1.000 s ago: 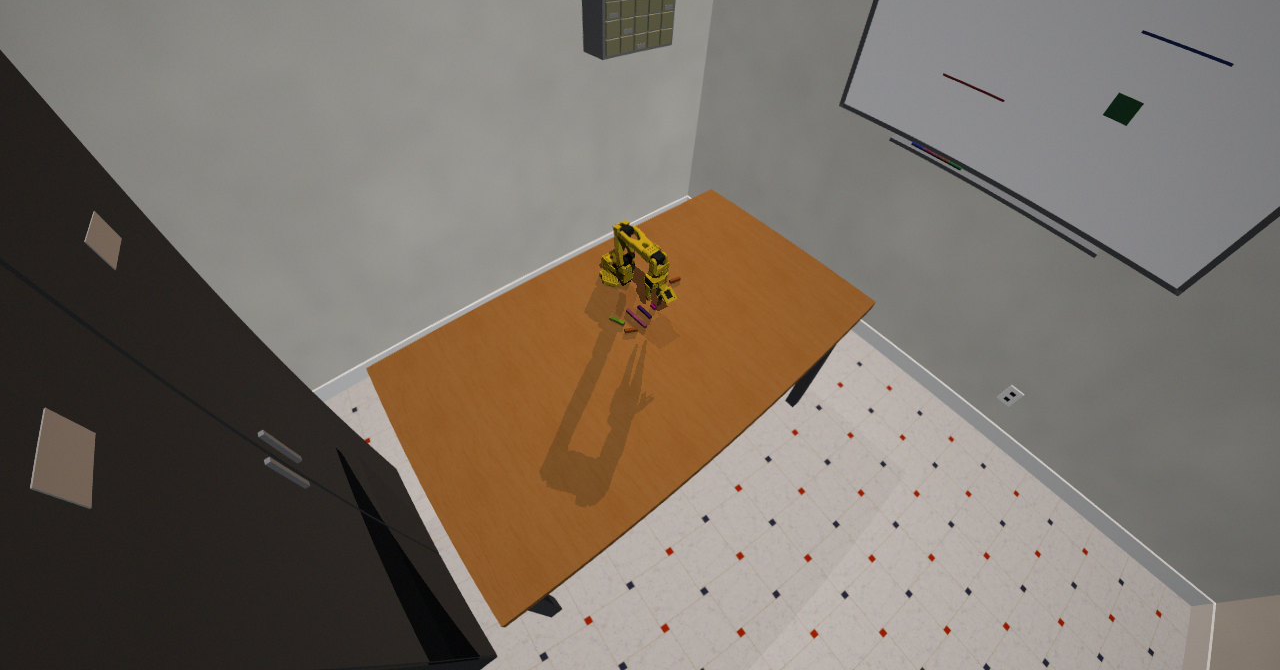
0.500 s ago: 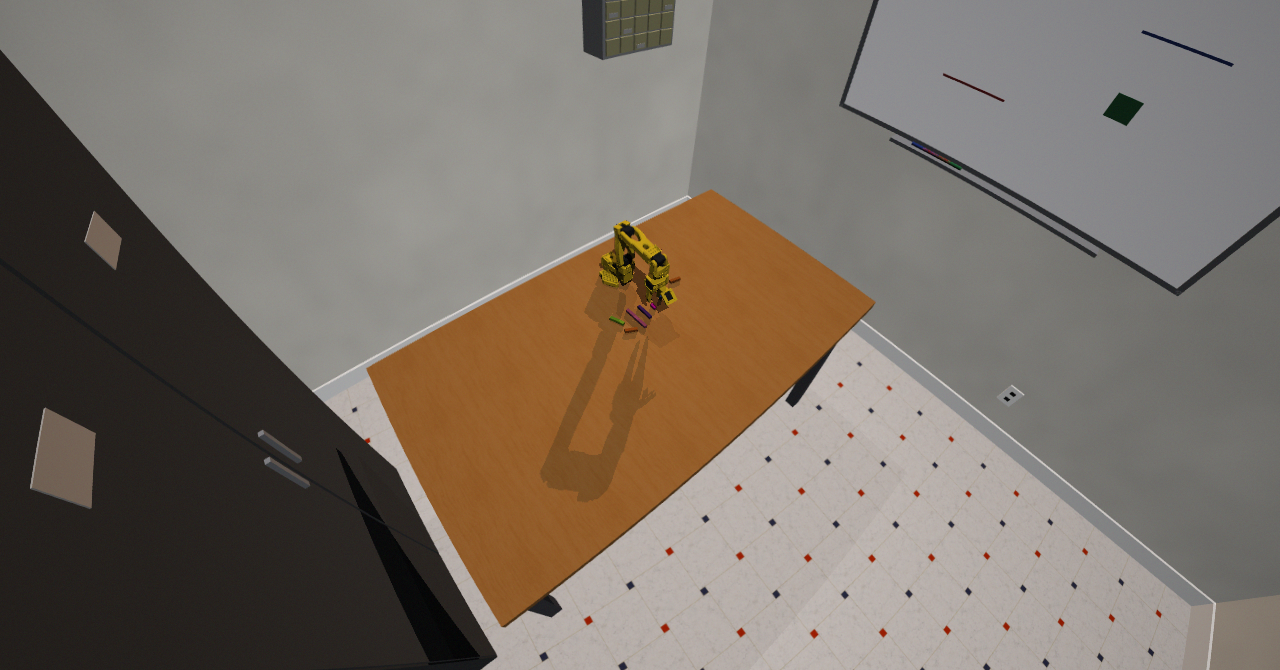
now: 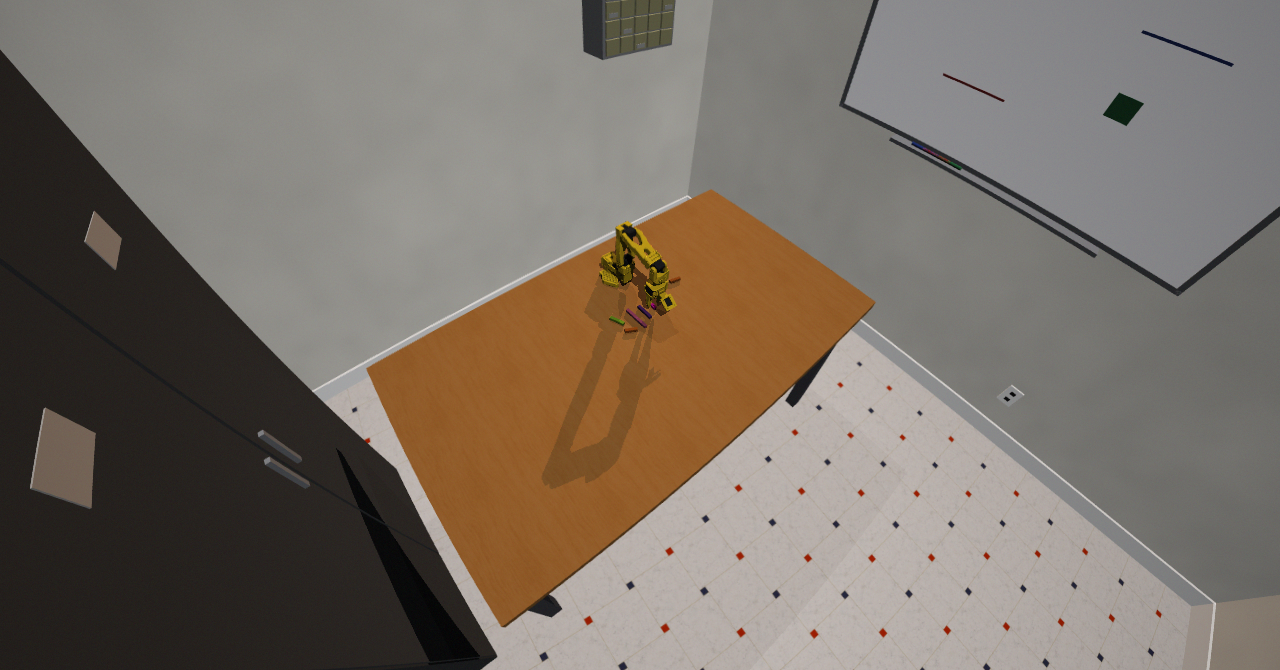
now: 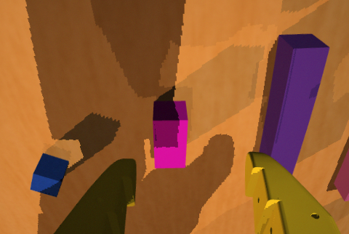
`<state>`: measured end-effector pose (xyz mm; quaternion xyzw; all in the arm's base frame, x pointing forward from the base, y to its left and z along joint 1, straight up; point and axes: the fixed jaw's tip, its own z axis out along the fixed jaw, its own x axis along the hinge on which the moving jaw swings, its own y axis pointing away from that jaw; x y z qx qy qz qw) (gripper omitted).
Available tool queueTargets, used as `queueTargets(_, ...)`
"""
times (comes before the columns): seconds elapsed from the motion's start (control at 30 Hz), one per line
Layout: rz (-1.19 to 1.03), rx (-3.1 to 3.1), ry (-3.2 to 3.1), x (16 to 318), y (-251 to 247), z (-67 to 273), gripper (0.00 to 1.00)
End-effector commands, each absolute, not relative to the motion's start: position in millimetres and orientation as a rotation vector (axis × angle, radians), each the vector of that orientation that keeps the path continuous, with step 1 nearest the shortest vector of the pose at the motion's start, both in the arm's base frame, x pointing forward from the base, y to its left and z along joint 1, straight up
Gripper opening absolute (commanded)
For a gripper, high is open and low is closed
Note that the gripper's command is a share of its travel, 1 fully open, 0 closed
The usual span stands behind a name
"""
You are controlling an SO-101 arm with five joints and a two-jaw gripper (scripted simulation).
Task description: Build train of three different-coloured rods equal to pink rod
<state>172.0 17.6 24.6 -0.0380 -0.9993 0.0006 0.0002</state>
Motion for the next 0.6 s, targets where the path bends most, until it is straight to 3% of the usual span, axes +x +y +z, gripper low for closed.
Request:
queueTargets(0.0, -0.014, -0.142, -3.228, 184.8, 17.4, 29.4, 0.19)
queueTargets(0.57, -0.014, -0.142, -3.228, 184.3, 17.3, 20.6, 0.19)
